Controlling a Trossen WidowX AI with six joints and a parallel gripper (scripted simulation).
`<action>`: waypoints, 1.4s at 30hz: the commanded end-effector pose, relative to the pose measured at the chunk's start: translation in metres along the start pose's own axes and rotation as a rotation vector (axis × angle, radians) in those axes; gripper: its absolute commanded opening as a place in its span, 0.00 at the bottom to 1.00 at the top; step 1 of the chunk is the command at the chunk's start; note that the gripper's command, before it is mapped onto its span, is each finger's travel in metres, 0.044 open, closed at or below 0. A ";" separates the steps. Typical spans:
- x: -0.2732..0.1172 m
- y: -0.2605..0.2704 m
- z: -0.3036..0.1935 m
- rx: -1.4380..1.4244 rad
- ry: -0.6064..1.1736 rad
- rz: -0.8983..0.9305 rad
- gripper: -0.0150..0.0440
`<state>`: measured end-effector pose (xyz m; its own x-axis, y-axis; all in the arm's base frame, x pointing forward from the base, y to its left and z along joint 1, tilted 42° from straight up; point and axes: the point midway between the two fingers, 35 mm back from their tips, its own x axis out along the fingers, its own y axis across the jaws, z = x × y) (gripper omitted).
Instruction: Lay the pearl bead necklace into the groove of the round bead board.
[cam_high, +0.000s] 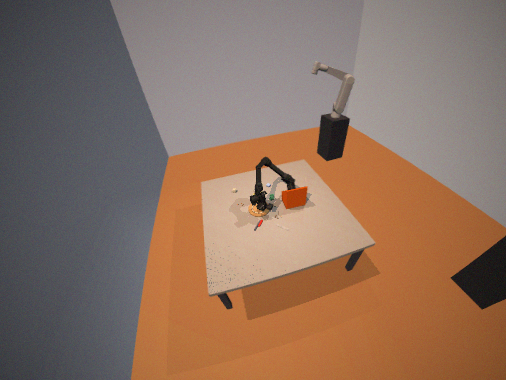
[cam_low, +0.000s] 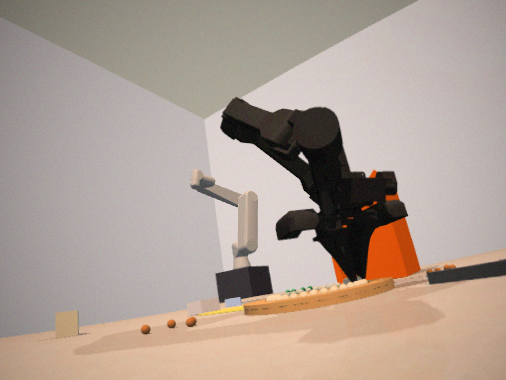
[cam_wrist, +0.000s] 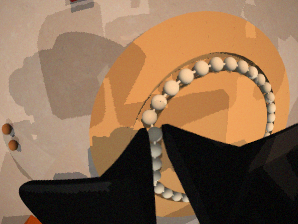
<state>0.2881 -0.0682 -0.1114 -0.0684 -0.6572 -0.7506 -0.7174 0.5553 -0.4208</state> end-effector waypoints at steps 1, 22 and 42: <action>-0.001 0.000 0.000 0.001 -0.001 -0.001 0.25; -0.001 0.000 0.000 0.001 -0.001 -0.001 0.25; -0.006 0.008 0.000 -0.006 0.003 -0.002 0.25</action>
<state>0.2854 -0.0627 -0.1087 -0.0705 -0.6604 -0.7476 -0.7219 0.5510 -0.4187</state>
